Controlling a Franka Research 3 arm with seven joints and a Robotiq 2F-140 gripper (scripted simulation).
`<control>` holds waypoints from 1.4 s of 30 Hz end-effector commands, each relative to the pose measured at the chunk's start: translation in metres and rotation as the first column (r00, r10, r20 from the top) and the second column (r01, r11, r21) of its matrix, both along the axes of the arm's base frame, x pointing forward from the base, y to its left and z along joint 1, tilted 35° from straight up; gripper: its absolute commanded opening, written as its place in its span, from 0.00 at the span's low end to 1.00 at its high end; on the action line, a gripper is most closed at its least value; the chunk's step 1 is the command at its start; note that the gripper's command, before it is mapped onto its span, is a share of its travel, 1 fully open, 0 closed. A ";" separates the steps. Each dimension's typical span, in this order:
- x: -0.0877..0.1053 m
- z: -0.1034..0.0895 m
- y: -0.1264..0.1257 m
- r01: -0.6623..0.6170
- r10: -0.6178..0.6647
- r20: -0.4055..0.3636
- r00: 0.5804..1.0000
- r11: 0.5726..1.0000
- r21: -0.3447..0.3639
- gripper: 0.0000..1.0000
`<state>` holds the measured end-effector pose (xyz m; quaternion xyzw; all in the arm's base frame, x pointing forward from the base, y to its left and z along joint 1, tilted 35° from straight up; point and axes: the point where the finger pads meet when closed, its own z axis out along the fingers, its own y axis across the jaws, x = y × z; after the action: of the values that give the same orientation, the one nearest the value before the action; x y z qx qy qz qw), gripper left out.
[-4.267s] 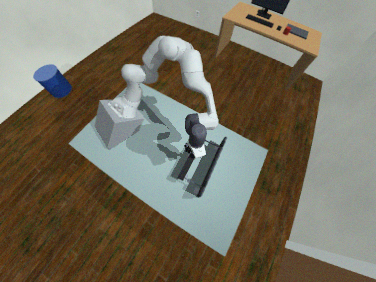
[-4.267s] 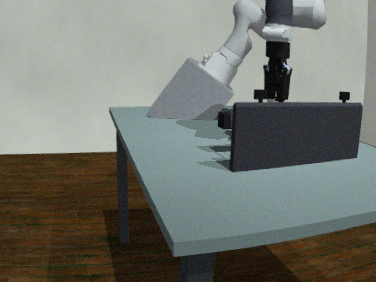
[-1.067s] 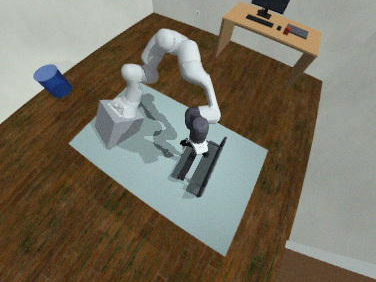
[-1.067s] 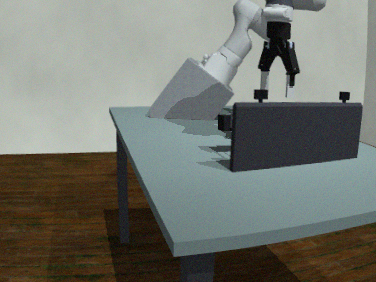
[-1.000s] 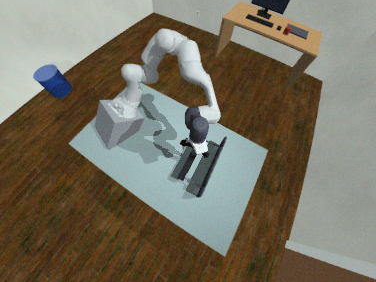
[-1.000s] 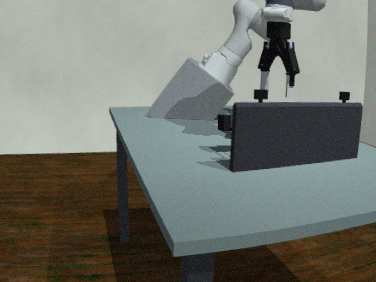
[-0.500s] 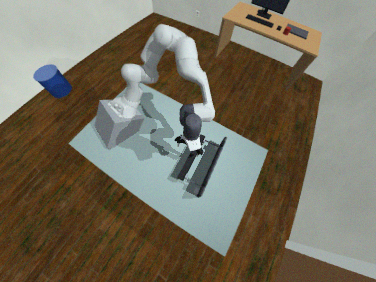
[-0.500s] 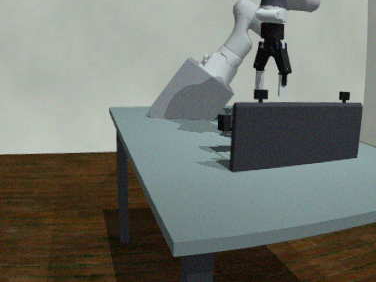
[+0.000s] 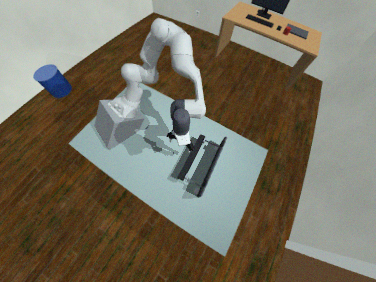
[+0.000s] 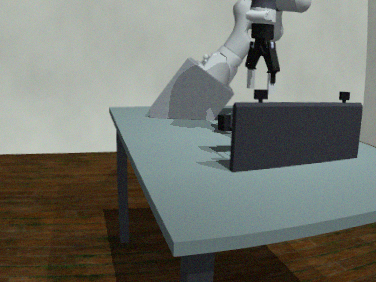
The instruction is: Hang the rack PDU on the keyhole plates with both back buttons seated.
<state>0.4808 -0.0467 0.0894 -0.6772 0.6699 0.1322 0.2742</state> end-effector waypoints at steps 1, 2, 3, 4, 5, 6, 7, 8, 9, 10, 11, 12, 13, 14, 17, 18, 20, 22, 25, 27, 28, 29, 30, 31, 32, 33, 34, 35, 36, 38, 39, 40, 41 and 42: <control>-0.010 -0.002 -0.004 -0.024 0.024 0.033 0.999 1.000 -0.013 1.00; -0.010 -0.002 -0.004 -0.024 0.024 0.033 0.999 1.000 -0.013 1.00; -0.010 -0.002 -0.004 -0.024 0.024 0.033 0.999 1.000 -0.013 1.00; -0.013 -0.003 -0.004 -0.024 0.024 0.033 0.999 1.000 -0.013 1.00; -0.016 -0.004 -0.004 -0.024 0.024 0.033 0.999 1.000 -0.013 1.00; -0.018 -0.004 -0.004 -0.024 0.024 0.033 0.999 1.000 -0.013 1.00; -0.020 -0.005 -0.004 -0.024 0.024 0.033 0.999 1.000 -0.013 1.00; -0.022 -0.005 -0.004 -0.024 0.024 0.033 0.999 1.000 -0.013 1.00; -0.023 -0.005 -0.004 -0.024 0.024 0.033 0.999 1.000 -0.013 1.00; -0.024 -0.006 -0.003 -0.024 0.024 0.033 0.999 1.000 -0.013 1.00; -0.025 -0.006 -0.003 -0.024 0.024 0.033 0.999 1.000 -0.013 1.00; -0.026 -0.006 -0.003 -0.024 0.024 0.033 0.999 1.000 -0.013 1.00; -0.026 -0.006 -0.003 -0.024 0.024 0.033 0.999 1.000 -0.013 1.00; -0.026 -0.006 -0.003 -0.024 0.024 0.033 0.999 1.000 -0.013 1.00; -0.026 -0.006 -0.003 -0.024 0.024 0.033 0.999 1.000 -0.013 1.00; -0.026 -0.006 -0.003 -0.024 0.024 0.033 0.999 1.000 -0.013 1.00; -0.026 -0.006 -0.003 -0.024 0.024 0.033 0.999 1.000 -0.013 1.00; -0.026 -0.006 -0.003 -0.024 0.024 0.033 0.999 1.000 -0.013 1.00; -0.026 -0.006 -0.003 -0.024 0.024 0.033 0.999 1.000 -0.013 1.00; -0.026 -0.006 -0.003 -0.024 0.024 0.033 0.999 1.000 -0.013 1.00; -0.026 -0.006 -0.003 -0.024 0.024 0.033 0.999 1.000 -0.013 1.00; -0.026 -0.006 -0.003 -0.024 0.024 0.033 0.999 1.000 -0.013 1.00; -0.026 -0.006 -0.003 -0.024 0.024 0.033 0.999 1.000 -0.013 1.00; -0.026 -0.006 -0.003 -0.024 0.024 0.033 0.999 1.000 -0.013 1.00; -0.026 -0.006 -0.003 -0.024 0.024 0.033 0.999 1.000 -0.013 1.00; -0.026 -0.006 -0.003 -0.024 0.024 0.033 0.999 1.000 -0.013 1.00; -0.026 -0.006 -0.003 -0.024 0.024 0.033 0.999 1.000 -0.013 1.00; -0.026 -0.006 -0.003 -0.024 0.024 0.033 0.999 1.000 -0.013 1.00; -0.026 -0.006 -0.003 -0.024 0.024 0.033 0.999 1.000 -0.013 1.00; -0.026 -0.006 -0.003 -0.024 0.024 0.033 0.999 1.000 -0.013 1.00; -0.026 -0.006 -0.003 -0.024 0.024 0.033 0.999 1.000 -0.013 1.00; -0.026 -0.006 -0.003 -0.024 0.024 0.033 0.999 1.000 -0.013 1.00; -0.026 -0.006 -0.003 -0.024 0.024 0.033 0.999 1.000 -0.013 1.00; -0.026 -0.006 -0.003 -0.024 0.024 0.033 0.999 1.000 -0.013 1.00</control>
<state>0.4539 -0.0477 0.0831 -0.6889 0.6577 0.1232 0.2786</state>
